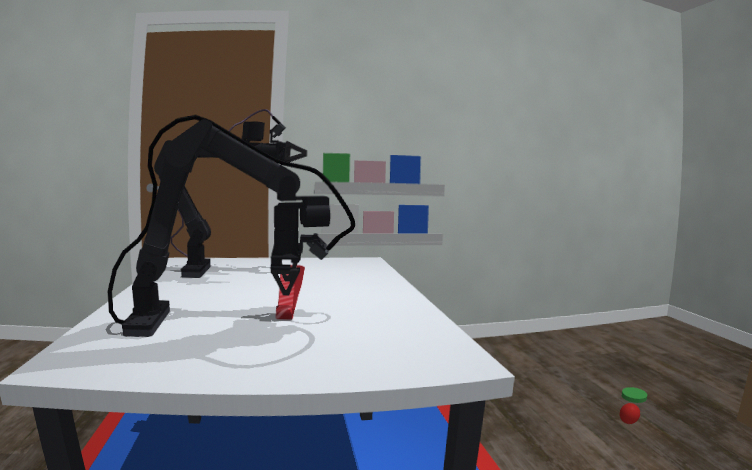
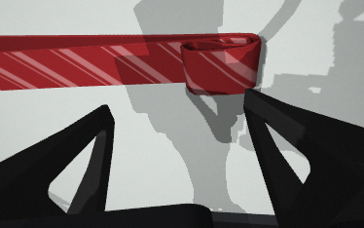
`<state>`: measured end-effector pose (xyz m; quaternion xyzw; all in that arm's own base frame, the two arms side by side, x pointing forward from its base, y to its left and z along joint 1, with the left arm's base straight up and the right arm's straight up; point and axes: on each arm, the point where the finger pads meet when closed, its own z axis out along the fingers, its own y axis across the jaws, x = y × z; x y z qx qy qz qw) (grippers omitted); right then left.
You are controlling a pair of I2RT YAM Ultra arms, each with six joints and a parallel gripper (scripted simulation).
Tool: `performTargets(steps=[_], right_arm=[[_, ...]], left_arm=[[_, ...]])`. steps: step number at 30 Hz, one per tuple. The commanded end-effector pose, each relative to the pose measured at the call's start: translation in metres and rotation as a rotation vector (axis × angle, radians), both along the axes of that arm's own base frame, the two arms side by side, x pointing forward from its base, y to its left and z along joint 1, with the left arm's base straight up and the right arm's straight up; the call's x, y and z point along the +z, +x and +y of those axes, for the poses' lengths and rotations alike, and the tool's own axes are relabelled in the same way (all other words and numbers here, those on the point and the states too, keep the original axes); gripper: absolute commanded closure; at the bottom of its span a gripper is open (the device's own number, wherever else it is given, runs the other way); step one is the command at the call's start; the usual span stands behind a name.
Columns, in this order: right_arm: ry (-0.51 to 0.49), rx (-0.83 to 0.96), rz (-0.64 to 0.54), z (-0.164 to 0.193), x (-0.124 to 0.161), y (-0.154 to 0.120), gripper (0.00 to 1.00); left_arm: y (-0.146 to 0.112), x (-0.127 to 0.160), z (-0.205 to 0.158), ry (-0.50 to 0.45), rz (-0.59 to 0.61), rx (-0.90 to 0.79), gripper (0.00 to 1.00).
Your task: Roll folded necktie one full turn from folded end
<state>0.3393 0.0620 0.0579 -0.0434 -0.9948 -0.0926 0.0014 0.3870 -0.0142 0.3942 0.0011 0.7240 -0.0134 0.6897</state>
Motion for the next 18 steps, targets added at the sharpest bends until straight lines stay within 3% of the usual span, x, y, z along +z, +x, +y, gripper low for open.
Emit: performTargets(steps=[1, 9, 18], right_arm=[[0.067, 0.012, -0.053, -0.002, 0.012, 0.003, 0.16], [0.144, 0.013, -0.06, -0.009, 0.012, 0.003, 0.19], [0.274, 0.013, -0.07, -0.021, 0.012, 0.001, 0.24]], left_arm=[[-0.006, 0.007, -0.014, 0.002, -0.015, -0.033, 0.13], [-0.01, -0.015, -0.041, 0.028, 0.034, -0.09, 0.2], [-0.018, -0.063, -0.101, 0.084, 0.138, -0.212, 0.32]])
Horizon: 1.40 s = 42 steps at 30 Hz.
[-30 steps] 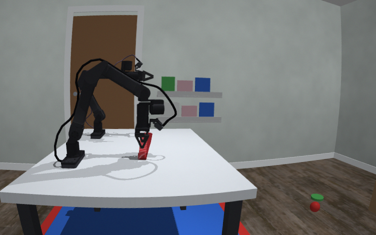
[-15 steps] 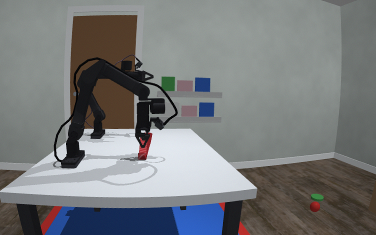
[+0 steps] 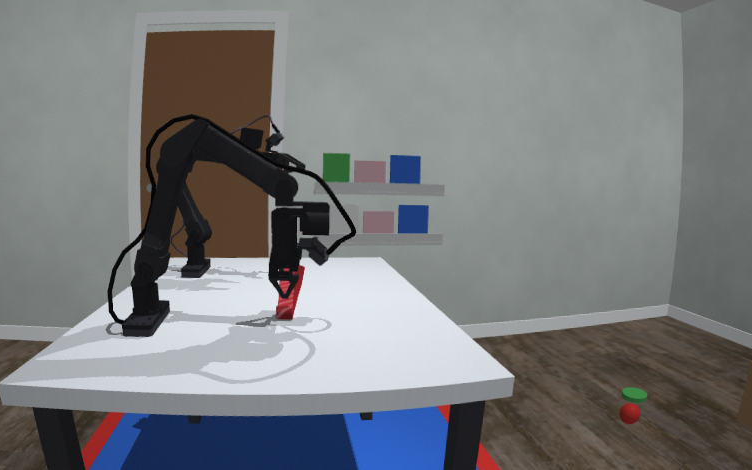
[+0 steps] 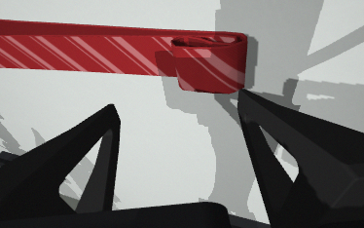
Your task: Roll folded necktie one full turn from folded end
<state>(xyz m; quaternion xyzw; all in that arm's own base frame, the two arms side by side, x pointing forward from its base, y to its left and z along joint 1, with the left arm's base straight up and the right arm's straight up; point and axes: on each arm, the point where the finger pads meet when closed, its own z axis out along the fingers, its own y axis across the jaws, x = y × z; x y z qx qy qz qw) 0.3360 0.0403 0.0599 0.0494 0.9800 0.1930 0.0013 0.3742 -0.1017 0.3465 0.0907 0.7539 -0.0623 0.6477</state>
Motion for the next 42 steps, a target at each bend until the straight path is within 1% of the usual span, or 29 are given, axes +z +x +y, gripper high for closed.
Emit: performTargets(steps=[1, 6, 8, 23, 25, 37, 40, 42], right_arm=[[0.086, 0.022, -0.061, -0.001, 0.01, 0.005, 0.24], [0.163, 0.022, -0.068, -0.008, 0.01, 0.004, 0.27], [0.163, 0.022, -0.068, -0.008, 0.01, 0.004, 0.27], [0.385, 0.023, -0.087, -0.029, 0.01, 0.002, 0.35], [0.385, 0.023, -0.087, -0.029, 0.01, 0.002, 0.35], [0.528, 0.023, -0.099, -0.042, 0.01, 0.0, 0.4], [0.556, 0.023, -0.101, -0.045, 0.01, 0.0, 0.41], [0.556, 0.023, -0.101, -0.045, 0.01, 0.0, 0.41]], left_arm=[[-0.006, -0.021, -0.021, 0.04, 0.049, -0.029, 0.33], [-0.011, -0.053, -0.061, 0.08, 0.118, -0.112, 0.39], [-0.011, -0.053, -0.061, 0.08, 0.118, -0.112, 0.39], [-0.028, -0.156, -0.189, 0.208, 0.337, -0.375, 0.58], [-0.028, -0.156, -0.189, 0.208, 0.337, -0.375, 0.58], [-0.04, -0.227, -0.278, 0.297, 0.49, -0.559, 0.73], [-0.043, -0.242, -0.296, 0.315, 0.52, -0.595, 0.77], [-0.043, -0.242, -0.296, 0.315, 0.52, -0.595, 0.77]])
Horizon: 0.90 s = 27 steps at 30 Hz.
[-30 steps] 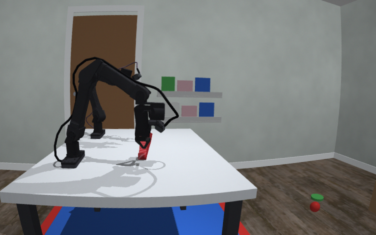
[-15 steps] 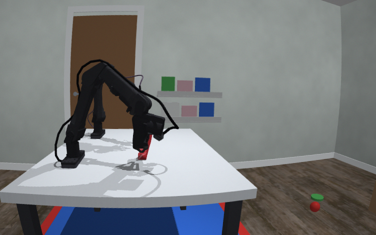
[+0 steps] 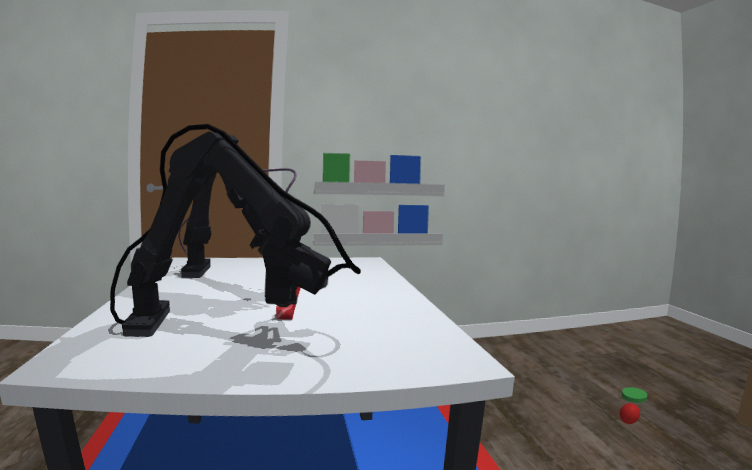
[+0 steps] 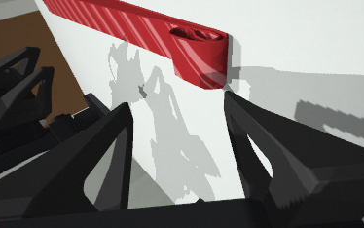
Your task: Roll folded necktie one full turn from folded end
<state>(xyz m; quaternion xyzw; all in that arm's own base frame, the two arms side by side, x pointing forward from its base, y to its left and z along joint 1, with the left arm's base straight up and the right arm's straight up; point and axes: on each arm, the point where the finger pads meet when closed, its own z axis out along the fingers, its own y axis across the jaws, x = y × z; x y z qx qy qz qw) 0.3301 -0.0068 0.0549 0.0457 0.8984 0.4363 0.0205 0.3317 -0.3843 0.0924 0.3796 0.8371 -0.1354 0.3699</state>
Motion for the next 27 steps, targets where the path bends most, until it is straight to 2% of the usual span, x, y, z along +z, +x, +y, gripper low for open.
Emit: performTargets(steps=[1, 8, 15, 27], right_arm=[[0.051, 0.021, -0.044, 0.002, 0.015, 0.006, 0.41], [0.095, 0.022, -0.048, -0.002, 0.015, 0.005, 0.43], [0.111, 0.022, -0.05, -0.004, 0.015, 0.005, 0.43], [0.111, 0.022, -0.05, -0.004, 0.015, 0.005, 0.43]], left_arm=[[-0.001, 0.008, -0.019, -0.018, 0.022, -0.032, 0.78], [-0.005, -0.015, -0.047, 0.01, 0.073, -0.091, 0.87], [-0.006, -0.024, -0.058, 0.02, 0.092, -0.112, 0.96], [-0.006, -0.029, -0.063, 0.02, 0.092, -0.118, 0.96]])
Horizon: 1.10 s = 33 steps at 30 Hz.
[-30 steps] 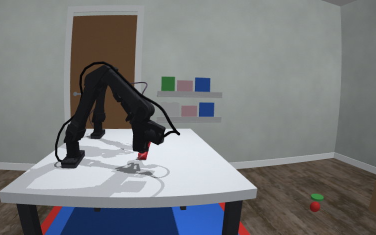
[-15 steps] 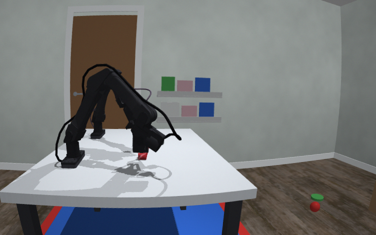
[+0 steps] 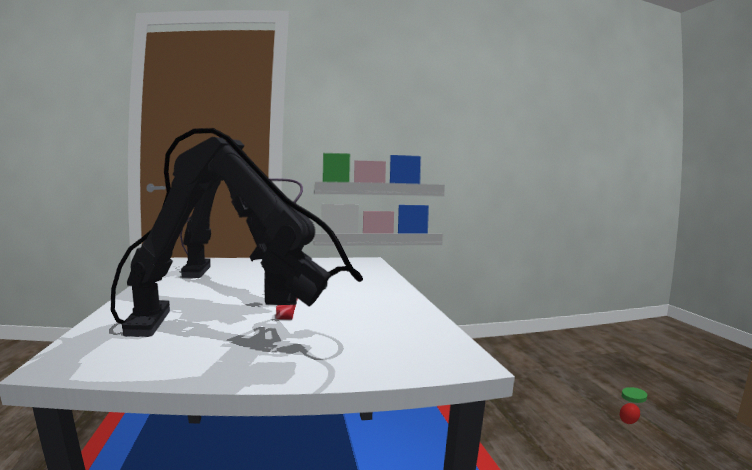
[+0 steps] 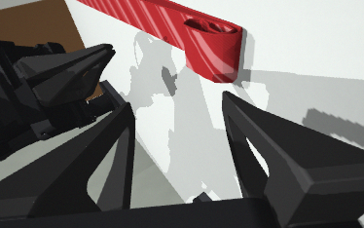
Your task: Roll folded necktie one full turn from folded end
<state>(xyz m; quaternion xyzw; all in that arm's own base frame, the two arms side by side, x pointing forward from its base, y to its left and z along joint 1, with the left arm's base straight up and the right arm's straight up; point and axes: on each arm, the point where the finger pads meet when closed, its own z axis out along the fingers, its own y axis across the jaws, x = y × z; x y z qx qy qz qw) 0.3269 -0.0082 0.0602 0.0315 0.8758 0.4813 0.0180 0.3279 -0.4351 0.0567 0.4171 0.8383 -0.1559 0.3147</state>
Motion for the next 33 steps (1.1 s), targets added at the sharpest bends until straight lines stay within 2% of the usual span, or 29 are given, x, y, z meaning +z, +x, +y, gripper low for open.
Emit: performTargets(steps=[1, 7, 33], right_arm=[[0.011, -0.007, -0.036, -0.003, 0.01, 0.008, 0.43], [0.011, -0.007, -0.036, -0.003, 0.01, 0.008, 0.43], [0.013, -0.012, -0.035, 0.001, -0.023, 0.01, 0.52]], left_arm=[[-0.002, 0.006, -0.013, -0.017, -0.006, -0.026, 0.96], [-0.002, 0.002, -0.017, -0.017, -0.006, -0.03, 0.96], [-0.003, -0.008, -0.027, -0.017, -0.006, -0.041, 0.96]])
